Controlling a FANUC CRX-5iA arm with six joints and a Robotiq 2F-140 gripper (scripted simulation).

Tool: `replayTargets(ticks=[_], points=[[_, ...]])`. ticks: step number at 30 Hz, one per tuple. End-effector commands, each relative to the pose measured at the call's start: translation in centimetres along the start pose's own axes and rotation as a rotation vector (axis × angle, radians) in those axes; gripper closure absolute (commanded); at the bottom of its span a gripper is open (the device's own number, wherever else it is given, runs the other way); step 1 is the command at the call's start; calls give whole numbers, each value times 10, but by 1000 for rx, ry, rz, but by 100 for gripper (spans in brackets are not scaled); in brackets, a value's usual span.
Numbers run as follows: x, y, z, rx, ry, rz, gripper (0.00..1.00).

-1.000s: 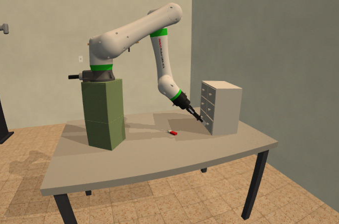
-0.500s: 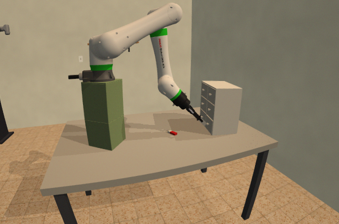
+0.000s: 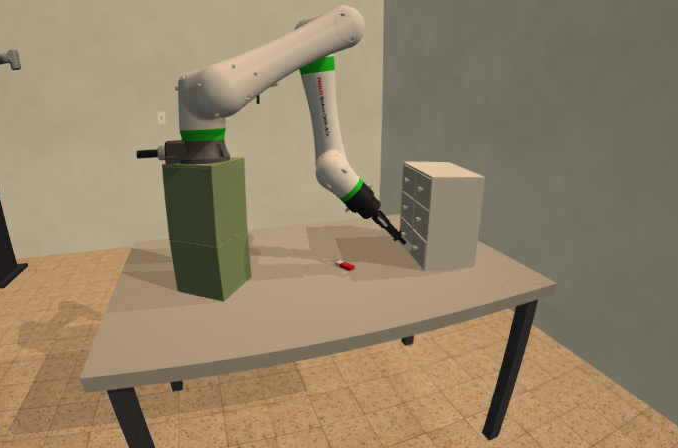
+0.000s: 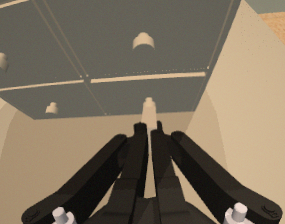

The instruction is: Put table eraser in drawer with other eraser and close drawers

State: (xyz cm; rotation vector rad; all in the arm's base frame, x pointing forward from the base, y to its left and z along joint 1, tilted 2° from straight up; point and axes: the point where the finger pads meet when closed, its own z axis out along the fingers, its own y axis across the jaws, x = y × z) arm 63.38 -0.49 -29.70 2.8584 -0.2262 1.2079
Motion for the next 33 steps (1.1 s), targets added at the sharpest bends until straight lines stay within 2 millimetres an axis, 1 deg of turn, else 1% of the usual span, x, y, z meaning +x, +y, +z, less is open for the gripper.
replayTargets(ticks=[1, 27, 30, 33], points=[[1, 0, 0, 0, 1, 0, 100], [0, 0, 0, 0, 1, 0, 100], [-2, 0, -2, 0, 1, 0, 100], [-10, 0, -10, 0, 1, 0, 100]])
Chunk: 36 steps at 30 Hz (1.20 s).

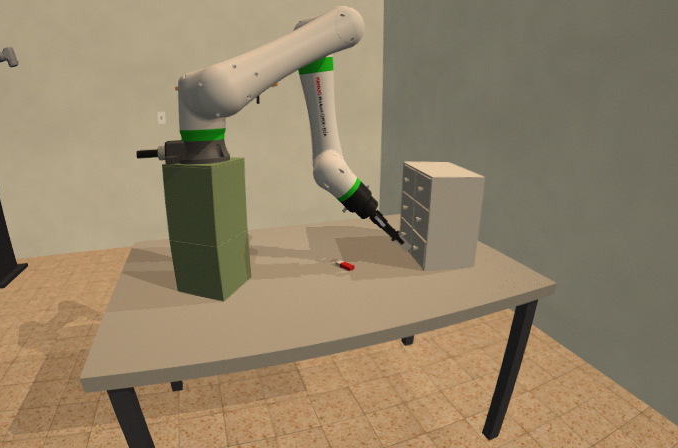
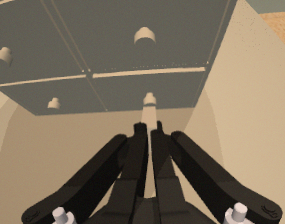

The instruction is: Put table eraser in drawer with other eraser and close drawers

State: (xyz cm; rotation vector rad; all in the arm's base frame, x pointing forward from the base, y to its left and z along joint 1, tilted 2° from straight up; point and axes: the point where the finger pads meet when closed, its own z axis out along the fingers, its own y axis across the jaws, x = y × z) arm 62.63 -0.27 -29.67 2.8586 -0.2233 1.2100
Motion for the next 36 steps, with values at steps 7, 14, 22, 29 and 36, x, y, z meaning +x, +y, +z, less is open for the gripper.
replayTargets(ticks=[7, 14, 22, 29, 36], points=[[-25, 1, -24, -1, 0, 1, 100], [-30, 1, -30, -1, 0, 1, 100], [-16, 1, -80, -1, 0, 1, 100], [-6, 1, -119, -1, 0, 1, 100], [-5, -3, -125, 9, -14, 7, 100]])
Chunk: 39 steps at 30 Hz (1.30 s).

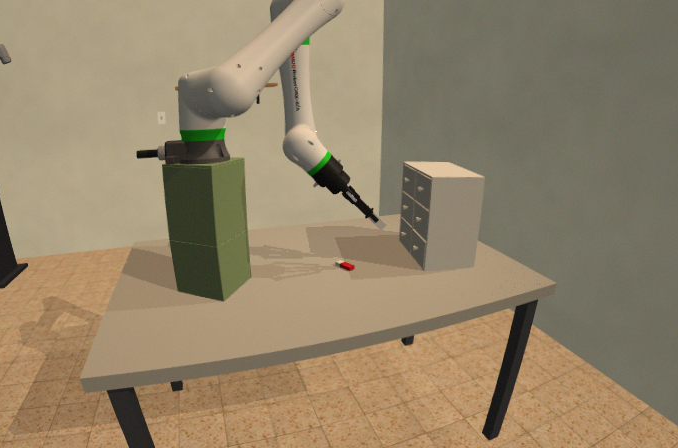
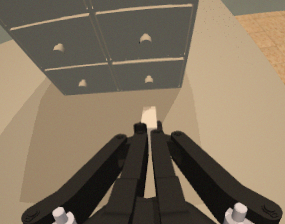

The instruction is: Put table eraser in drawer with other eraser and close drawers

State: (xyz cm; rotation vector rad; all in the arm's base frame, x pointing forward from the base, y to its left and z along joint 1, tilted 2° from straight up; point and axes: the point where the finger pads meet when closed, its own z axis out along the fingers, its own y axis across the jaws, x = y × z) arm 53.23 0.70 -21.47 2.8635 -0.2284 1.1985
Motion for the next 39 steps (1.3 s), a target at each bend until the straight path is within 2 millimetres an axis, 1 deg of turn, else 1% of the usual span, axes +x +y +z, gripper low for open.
replayTargets(ticks=[1, 4, 6, 7, 9, 11, 13, 14, 15, 17, 18, 19, 20, 23, 25, 27, 29, 39], points=[[0, -9, 0, 22, -23, 10, 100], [-8, -34, -1, 86, -125, 40, 100], [-8, -34, -1, 86, -125, 40, 100], [-11, -44, -4, 111, -175, 51, 100], [-17, -62, -16, 155, -294, 64, 100], [-21, -69, -37, 175, -424, 62, 100], [-21, -63, -65, 160, -535, 49, 100], [-21, -63, -65, 161, -547, 48, 100], [-19, -55, -79, 142, -600, 39, 100], [-19, -55, -79, 142, -600, 39, 100], [-16, -46, -93, 118, -647, 29, 100], [-16, -46, -93, 118, -647, 29, 100], [-13, -35, -106, 92, -685, 20, 100], [-13, -35, -106, 92, -685, 20, 100], [-7, -17, -128, 43, -740, 7, 100], [-2, -5, -140, 11, -768, 0, 100], [0, -1, -144, 0, -777, -2, 100], [0, 0, -144, 0, -777, -2, 100]])
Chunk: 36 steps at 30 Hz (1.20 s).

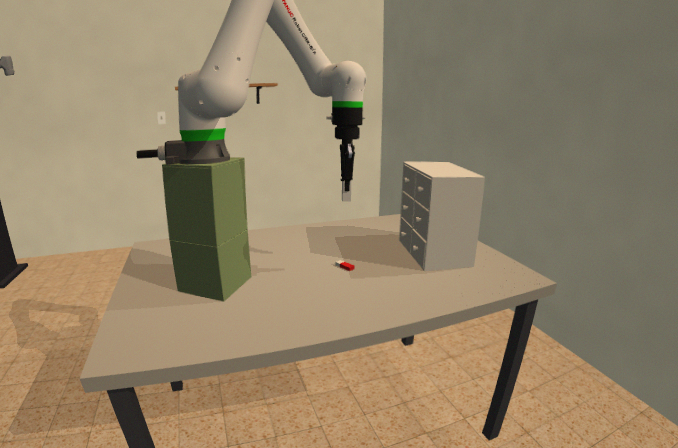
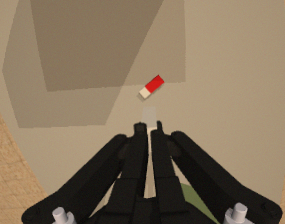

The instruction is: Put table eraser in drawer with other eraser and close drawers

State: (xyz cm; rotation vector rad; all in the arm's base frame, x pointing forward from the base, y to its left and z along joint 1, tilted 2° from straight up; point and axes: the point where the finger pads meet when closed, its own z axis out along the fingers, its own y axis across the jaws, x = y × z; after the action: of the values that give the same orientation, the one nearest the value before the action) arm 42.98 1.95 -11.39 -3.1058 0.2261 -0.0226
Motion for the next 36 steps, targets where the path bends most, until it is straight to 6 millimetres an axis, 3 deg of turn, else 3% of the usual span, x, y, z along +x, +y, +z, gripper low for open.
replayTargets(ticks=[1, 6, 10, 16, 18, 28, 36], points=[[0, 0, 0, 0, 1, 0, 100], [1, -2, 0, 0, 1, 0, 100], [2, -15, 0, 0, 1, 0, 100], [6, -57, 0, 0, 1, 0, 100], [6, -57, 0, 0, 1, 0, 100], [14, -133, 0, 0, 1, 1, 100], [15, -143, 0, 0, 1, 1, 100]])
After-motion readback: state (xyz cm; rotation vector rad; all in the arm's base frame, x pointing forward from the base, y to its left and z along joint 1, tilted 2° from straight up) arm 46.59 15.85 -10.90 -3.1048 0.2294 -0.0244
